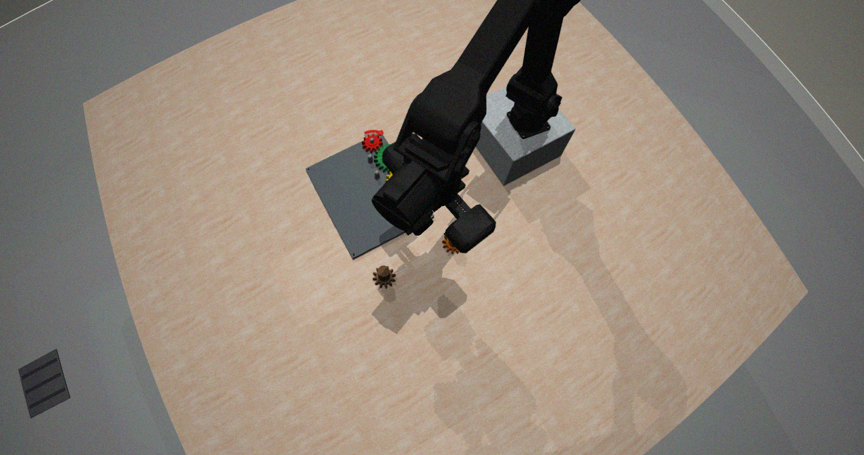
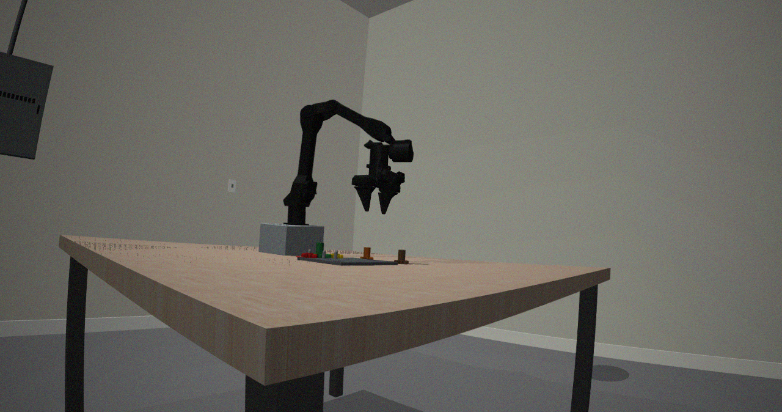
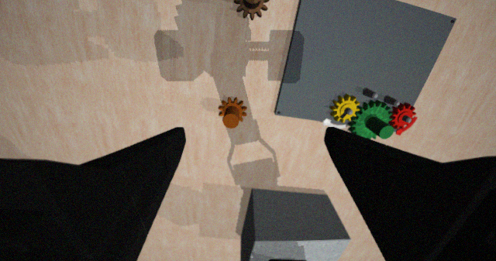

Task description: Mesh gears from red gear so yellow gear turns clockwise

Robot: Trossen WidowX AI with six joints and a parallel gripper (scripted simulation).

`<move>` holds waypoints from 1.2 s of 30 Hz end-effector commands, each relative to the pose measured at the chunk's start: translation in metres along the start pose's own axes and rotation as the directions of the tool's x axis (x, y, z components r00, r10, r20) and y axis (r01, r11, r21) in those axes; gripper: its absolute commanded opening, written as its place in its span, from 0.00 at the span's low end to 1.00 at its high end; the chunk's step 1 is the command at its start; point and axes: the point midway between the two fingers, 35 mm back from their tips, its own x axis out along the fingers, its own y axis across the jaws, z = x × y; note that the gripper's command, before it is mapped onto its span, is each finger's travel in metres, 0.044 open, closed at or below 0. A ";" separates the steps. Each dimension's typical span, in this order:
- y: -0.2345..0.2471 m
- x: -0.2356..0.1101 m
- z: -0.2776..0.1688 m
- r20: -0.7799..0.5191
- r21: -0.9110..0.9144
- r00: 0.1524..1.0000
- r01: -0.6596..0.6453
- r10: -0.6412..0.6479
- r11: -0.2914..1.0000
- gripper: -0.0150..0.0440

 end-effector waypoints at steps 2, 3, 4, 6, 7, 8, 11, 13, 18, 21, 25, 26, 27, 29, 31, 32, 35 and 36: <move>0.067 -0.012 -0.010 -0.002 0.019 1.000 -0.013 0.013 1.000 1.00; 0.081 -0.014 -0.015 -0.004 0.022 1.000 -0.015 0.015 1.000 1.00; 0.096 -0.016 -0.019 -0.003 0.023 1.000 -0.017 0.017 1.000 1.00; 0.123 -0.020 -0.030 -0.003 0.031 1.000 -0.018 0.018 0.999 1.00; 0.136 -0.022 -0.036 -0.003 0.035 1.000 -0.018 0.018 0.999 1.00; 0.147 -0.024 -0.042 -0.003 0.038 1.000 -0.018 0.018 0.999 1.00; 0.156 -0.025 -0.047 -0.003 0.040 1.000 -0.018 0.018 0.999 1.00; 0.156 -0.025 -0.047 -0.003 0.040 1.000 -0.018 0.018 0.999 1.00; 0.156 -0.025 -0.047 -0.003 0.040 1.000 -0.018 0.018 0.999 1.00; 0.156 -0.025 -0.047 -0.003 0.040 1.000 -0.018 0.018 0.999 1.00; 0.156 -0.025 -0.047 -0.003 0.040 1.000 -0.018 0.018 0.999 1.00; 0.156 -0.025 -0.047 -0.003 0.040 1.000 -0.018 0.018 0.999 1.00; 0.156 -0.025 -0.047 -0.003 0.040 1.000 -0.018 0.018 0.999 1.00; 0.156 -0.025 -0.047 -0.003 0.040 1.000 -0.018 0.018 0.999 1.00; 0.156 -0.025 -0.047 -0.003 0.040 1.000 -0.018 0.018 0.999 1.00; 0.156 -0.025 -0.047 -0.003 0.040 1.000 -0.018 0.018 0.999 1.00; 0.156 -0.025 -0.047 -0.003 0.040 1.000 -0.018 0.018 0.999 1.00; 0.156 -0.025 -0.047 -0.003 0.040 1.000 -0.018 0.018 0.999 1.00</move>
